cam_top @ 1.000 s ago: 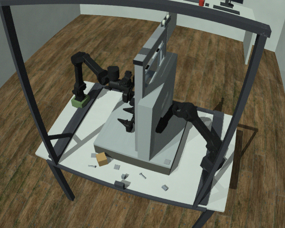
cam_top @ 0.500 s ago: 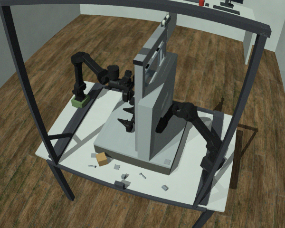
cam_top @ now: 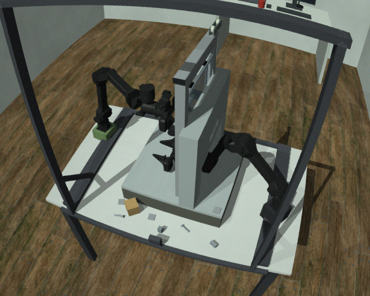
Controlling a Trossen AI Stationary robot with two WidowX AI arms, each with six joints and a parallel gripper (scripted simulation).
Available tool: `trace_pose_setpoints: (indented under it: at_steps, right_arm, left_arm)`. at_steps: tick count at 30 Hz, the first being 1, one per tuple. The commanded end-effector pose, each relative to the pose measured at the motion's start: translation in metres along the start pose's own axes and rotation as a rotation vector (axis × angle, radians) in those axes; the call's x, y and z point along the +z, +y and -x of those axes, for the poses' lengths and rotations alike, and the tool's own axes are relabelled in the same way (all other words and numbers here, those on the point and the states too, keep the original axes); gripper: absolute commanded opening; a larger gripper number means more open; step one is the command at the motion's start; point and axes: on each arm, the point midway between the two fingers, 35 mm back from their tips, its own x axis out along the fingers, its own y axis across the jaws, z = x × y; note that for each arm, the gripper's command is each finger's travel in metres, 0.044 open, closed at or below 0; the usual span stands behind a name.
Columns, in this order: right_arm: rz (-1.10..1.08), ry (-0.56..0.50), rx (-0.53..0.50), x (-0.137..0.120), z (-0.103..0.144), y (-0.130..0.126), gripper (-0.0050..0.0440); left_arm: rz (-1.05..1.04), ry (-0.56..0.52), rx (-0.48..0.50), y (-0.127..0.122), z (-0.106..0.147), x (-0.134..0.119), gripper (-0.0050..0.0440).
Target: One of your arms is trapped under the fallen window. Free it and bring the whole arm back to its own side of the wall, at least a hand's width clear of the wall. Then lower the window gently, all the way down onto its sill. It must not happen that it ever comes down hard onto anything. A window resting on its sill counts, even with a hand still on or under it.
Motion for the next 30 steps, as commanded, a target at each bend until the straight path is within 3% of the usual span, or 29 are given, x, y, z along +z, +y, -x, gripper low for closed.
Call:
trace_pose_setpoints:
  at_steps: [1,4,7,9,21,24,25,30]
  right_arm:
    - [0.006,-0.033,0.000,0.020,0.014,-0.002,0.0400]
    - [0.006,-0.032,0.000,0.019,0.022,-0.002,0.0400]
    - [0.008,-0.039,0.000,0.021,0.015,-0.003,0.0400]
    - [0.007,-0.033,0.001,0.020,0.030,-0.002,0.0400]
    - [0.012,-0.035,0.000,0.018,0.061,-0.002,0.0400]
    - [0.013,-0.042,0.000,0.020,0.054,-0.003,0.0400]
    - [0.012,-0.034,0.001,0.017,0.067,-0.002,0.0400]
    - [0.015,-0.031,0.000,0.015,0.080,-0.002,0.0400]
  left_arm:
    - [0.058,-0.217,-0.012,0.004,0.014,0.100,0.0400]
    - [0.058,-0.217,-0.012,0.004,0.014,0.101,0.0400]
    - [0.058,-0.217,-0.012,0.004,0.015,0.101,0.0400]
    - [0.058,-0.217,-0.012,0.004,0.015,0.103,0.0400]
    - [0.058,-0.217,-0.012,0.004,0.015,0.108,0.0400]
    - [0.058,-0.217,-0.012,0.004,0.015,0.108,0.0400]
    - [0.058,-0.217,-0.012,0.004,0.015,0.110,0.0400]
    - [0.058,-0.217,-0.012,0.004,0.015,0.112,0.0400]
